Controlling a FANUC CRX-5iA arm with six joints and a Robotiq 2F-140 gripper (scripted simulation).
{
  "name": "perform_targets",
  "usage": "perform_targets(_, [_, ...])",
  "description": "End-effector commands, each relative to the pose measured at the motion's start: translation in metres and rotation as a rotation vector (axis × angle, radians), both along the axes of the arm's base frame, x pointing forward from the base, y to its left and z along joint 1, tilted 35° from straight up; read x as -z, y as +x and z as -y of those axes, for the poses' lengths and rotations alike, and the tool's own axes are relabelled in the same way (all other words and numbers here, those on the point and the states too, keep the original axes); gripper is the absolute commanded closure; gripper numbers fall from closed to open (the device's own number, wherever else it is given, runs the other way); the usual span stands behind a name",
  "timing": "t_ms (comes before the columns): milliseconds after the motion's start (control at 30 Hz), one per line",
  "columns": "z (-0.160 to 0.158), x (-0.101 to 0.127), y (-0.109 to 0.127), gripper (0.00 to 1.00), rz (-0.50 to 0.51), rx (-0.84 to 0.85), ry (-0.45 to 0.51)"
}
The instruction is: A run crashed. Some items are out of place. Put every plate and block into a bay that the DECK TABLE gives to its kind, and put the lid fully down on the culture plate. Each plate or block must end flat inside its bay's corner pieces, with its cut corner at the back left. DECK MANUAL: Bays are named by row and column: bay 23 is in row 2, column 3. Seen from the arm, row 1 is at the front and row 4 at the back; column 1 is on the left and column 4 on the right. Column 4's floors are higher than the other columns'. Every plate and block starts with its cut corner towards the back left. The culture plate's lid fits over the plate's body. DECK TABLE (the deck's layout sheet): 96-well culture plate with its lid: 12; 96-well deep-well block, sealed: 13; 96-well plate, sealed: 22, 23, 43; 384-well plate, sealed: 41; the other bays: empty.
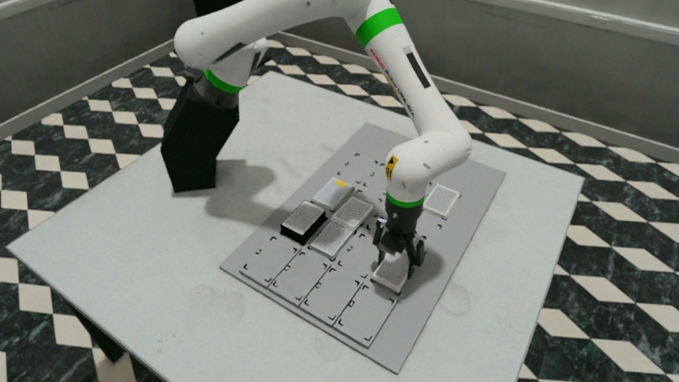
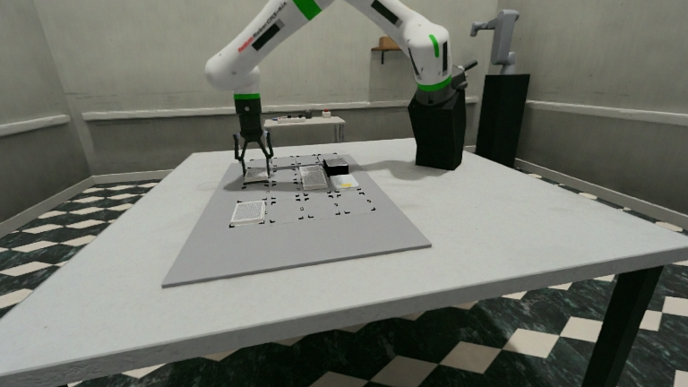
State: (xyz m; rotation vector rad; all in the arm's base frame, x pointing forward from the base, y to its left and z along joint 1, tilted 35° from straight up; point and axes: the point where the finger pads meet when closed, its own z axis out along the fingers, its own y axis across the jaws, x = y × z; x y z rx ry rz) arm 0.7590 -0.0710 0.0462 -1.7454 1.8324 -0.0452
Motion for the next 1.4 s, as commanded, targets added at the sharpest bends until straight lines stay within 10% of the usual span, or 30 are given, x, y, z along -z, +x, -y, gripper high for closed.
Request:
perform_targets(0, [0.0007,-0.0008,0.0007,0.9,0.002,0.001,-0.001])
perform_targets(1367, [-0.001,0.003,0.0027,0.9,0.002,0.001,-0.001])
